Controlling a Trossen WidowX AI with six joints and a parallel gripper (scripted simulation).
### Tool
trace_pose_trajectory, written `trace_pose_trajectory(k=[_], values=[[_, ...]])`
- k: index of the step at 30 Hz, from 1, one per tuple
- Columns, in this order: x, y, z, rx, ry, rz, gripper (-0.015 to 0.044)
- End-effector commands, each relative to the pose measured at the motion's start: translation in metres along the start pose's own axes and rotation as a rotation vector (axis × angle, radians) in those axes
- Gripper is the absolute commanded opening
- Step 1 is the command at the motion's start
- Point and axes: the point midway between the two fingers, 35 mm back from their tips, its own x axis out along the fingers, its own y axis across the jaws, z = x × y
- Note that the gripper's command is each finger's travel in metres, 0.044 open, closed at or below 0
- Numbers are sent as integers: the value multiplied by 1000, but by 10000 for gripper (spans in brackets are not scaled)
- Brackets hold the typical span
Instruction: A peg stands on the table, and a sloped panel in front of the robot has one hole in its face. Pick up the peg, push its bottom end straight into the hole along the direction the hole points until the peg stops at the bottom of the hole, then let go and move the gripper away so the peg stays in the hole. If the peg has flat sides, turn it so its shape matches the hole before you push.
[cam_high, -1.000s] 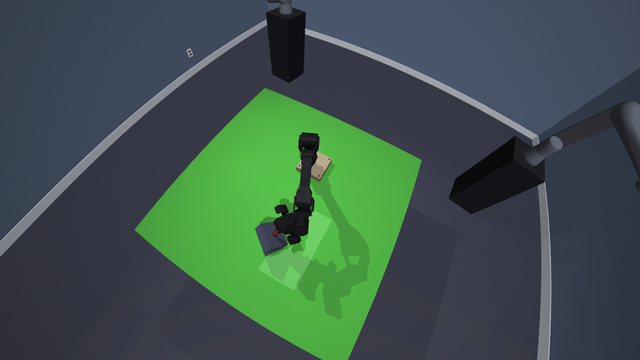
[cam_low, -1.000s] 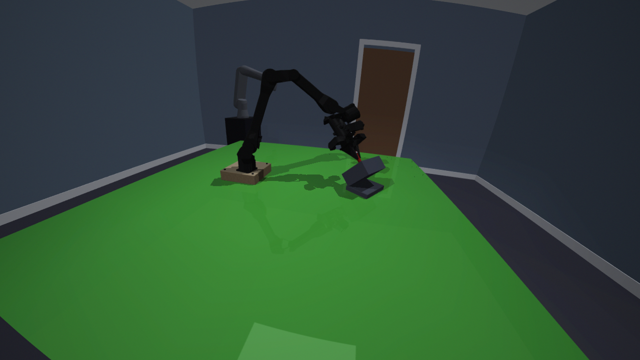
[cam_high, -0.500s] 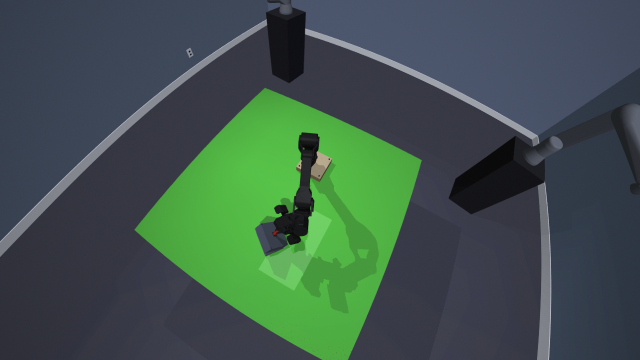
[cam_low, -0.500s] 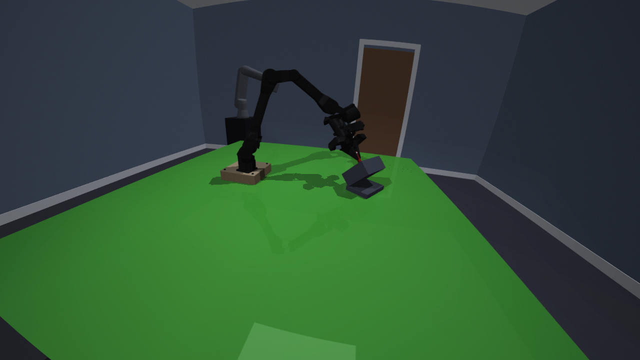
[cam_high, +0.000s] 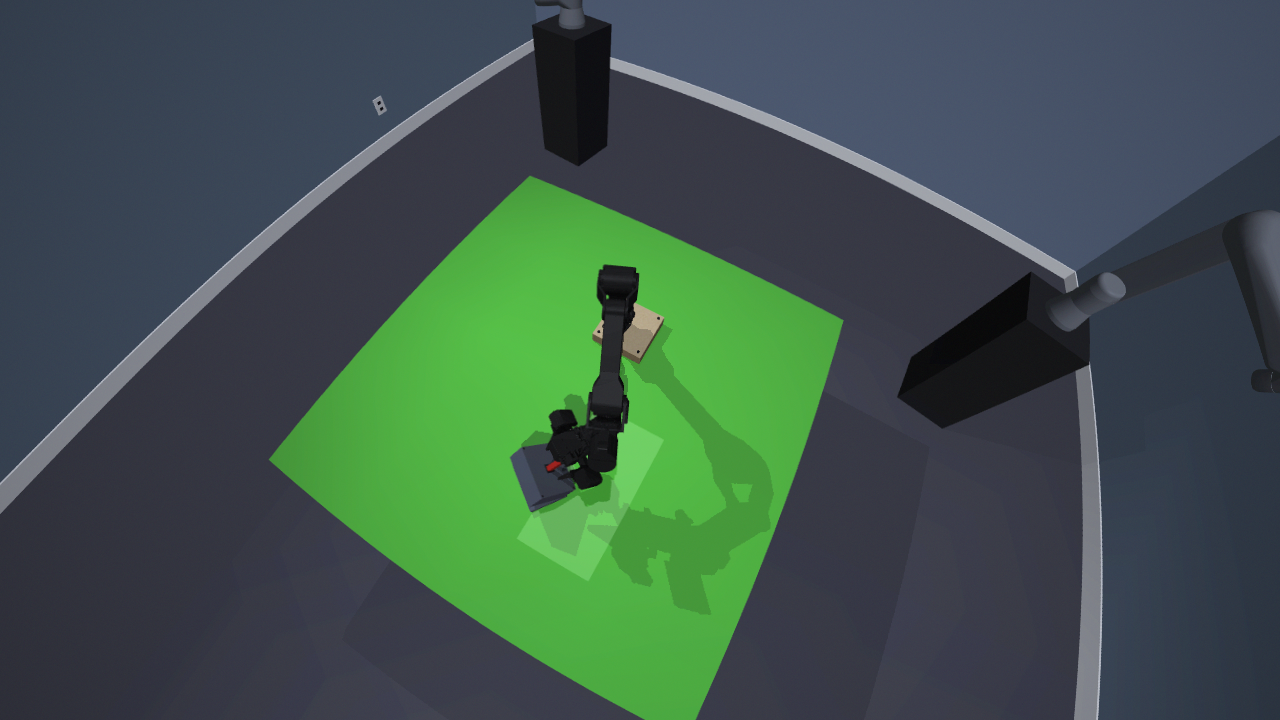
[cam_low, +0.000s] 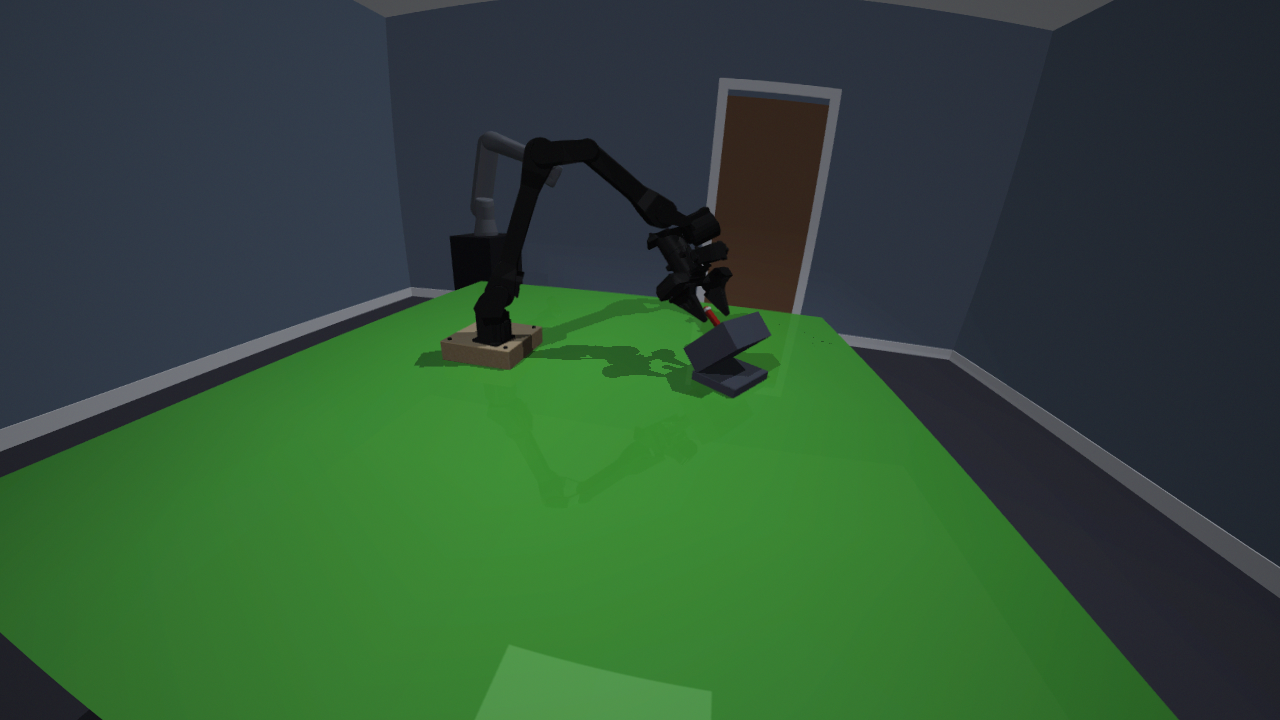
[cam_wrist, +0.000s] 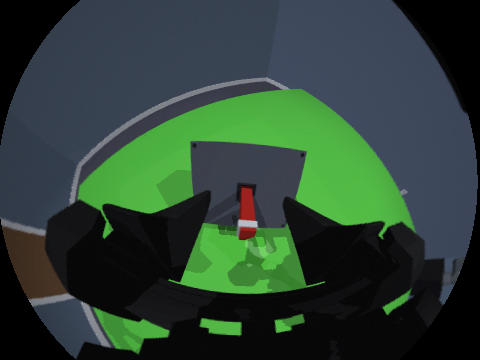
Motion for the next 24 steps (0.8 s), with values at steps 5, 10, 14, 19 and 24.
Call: trace_pose_trajectory(k=[5,10,14,19,24], values=[[-15,2,1,0,2,-2,440],[-26,3,1,-1,5,-3,440],[-35,3,1,-2,6,-4,440],[-46,4,0,-4,8,-5,440],[-57,5,0,-6,9,-6,440]])
